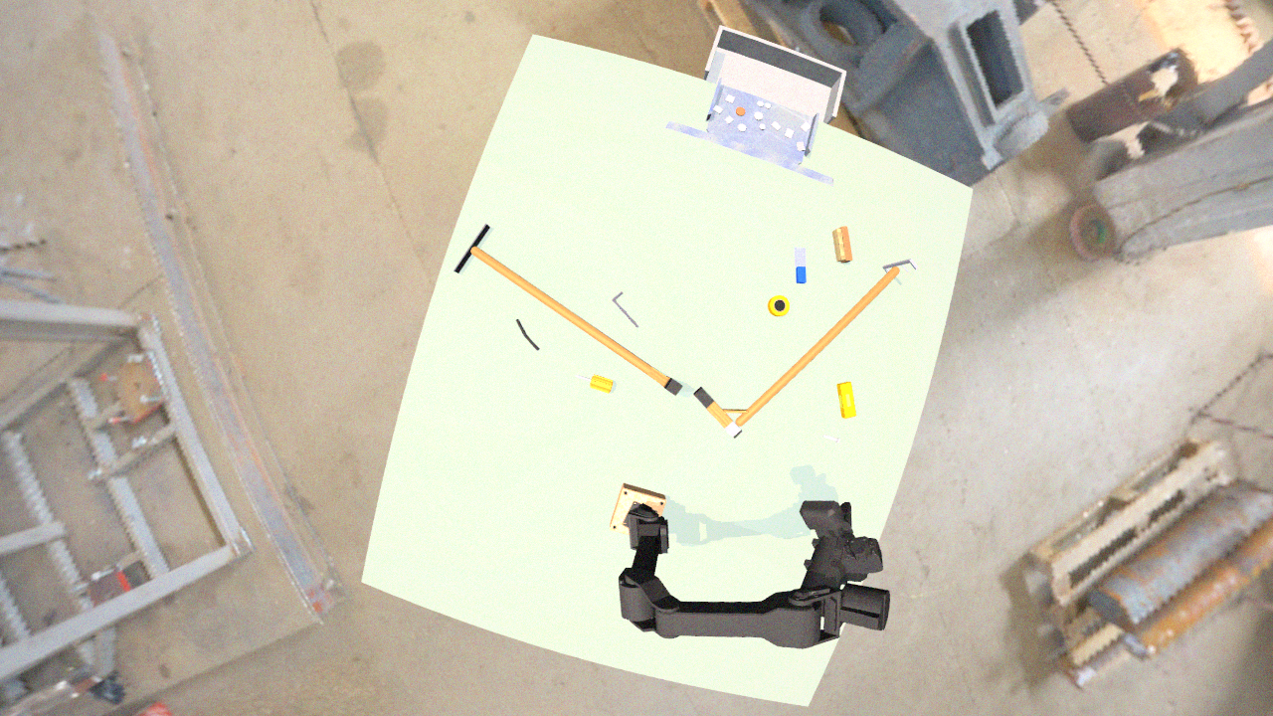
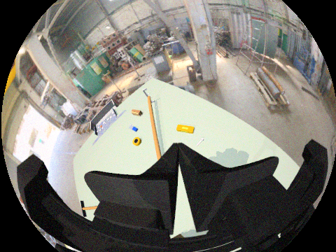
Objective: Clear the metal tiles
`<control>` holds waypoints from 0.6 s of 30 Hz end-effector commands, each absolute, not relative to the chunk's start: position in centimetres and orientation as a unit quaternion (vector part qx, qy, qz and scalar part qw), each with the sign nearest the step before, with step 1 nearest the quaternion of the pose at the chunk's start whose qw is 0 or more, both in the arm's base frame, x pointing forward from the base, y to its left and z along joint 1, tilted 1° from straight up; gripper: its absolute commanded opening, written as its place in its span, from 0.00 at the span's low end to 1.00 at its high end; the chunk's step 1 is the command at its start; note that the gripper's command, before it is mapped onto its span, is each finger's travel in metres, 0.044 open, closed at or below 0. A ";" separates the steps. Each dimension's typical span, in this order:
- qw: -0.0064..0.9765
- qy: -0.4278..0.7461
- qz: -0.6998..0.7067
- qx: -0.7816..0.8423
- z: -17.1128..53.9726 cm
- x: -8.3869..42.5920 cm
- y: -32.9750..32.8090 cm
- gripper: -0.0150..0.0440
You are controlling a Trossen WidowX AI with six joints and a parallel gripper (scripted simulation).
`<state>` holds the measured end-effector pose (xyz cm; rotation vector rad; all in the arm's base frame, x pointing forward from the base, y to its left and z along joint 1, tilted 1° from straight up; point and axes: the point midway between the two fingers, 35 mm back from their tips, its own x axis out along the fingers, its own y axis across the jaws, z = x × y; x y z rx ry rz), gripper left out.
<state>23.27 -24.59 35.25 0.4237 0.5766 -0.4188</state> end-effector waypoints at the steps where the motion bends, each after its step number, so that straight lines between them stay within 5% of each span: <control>1: 0.909 0.288 -0.199 0.226 34.9 24.3 -24.1 0.25; 18: 0.870 0.333 -0.172 0.321 33.1 29.3 -20.3 0.25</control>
